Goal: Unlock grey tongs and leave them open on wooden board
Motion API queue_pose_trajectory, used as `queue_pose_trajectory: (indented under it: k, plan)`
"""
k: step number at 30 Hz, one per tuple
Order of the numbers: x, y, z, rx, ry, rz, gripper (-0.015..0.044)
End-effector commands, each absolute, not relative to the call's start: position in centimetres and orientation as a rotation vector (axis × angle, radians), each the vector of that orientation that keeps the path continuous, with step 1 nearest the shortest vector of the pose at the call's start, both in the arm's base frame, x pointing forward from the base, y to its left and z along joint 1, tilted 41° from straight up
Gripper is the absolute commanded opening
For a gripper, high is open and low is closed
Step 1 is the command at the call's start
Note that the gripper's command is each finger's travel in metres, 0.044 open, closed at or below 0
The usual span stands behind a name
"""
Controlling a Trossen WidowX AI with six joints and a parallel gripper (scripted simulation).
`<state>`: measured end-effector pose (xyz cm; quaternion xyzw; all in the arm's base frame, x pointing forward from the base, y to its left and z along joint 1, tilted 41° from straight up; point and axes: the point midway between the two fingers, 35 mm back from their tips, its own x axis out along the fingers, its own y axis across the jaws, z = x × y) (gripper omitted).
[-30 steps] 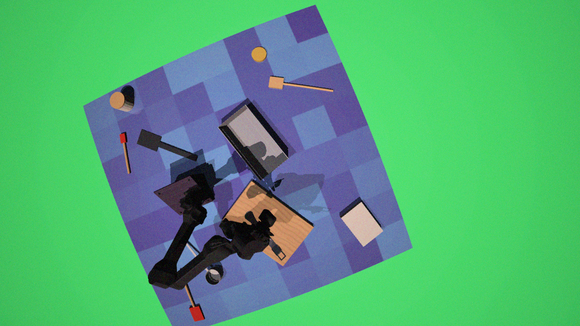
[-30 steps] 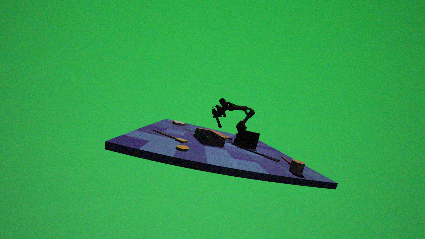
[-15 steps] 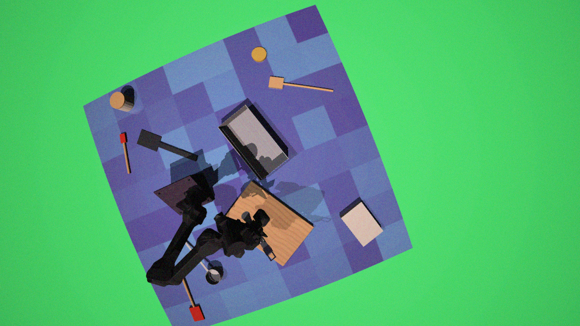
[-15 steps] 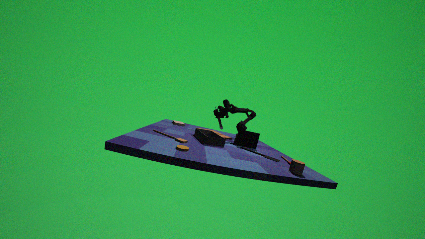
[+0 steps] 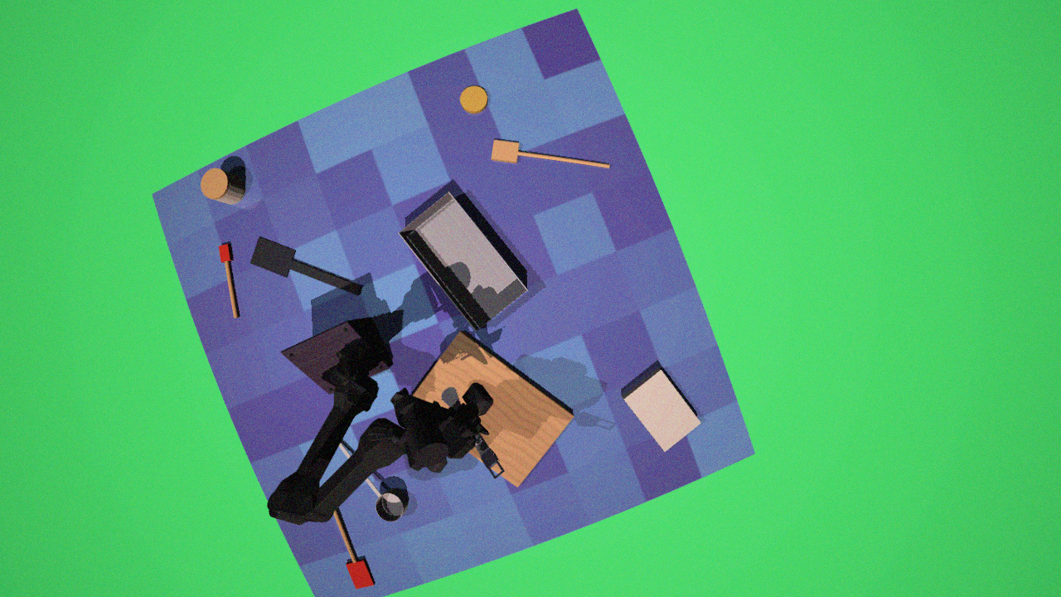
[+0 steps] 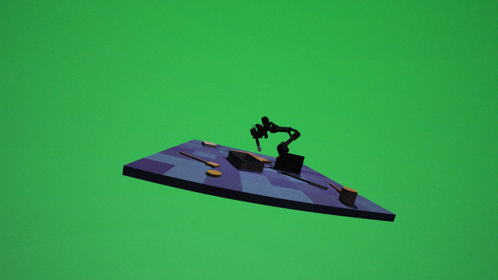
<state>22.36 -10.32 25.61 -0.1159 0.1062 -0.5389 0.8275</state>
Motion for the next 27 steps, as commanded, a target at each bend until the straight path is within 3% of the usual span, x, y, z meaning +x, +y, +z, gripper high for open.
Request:
queue_pose_trajectory:
  k: [1,27]
  plan:
    - [22.3,-10.3,25.7,-0.249,0.226,-1.146,-0.015]
    - [24.1,-10.6,26.4,-0.234,0.29,-1.103,-0.015]
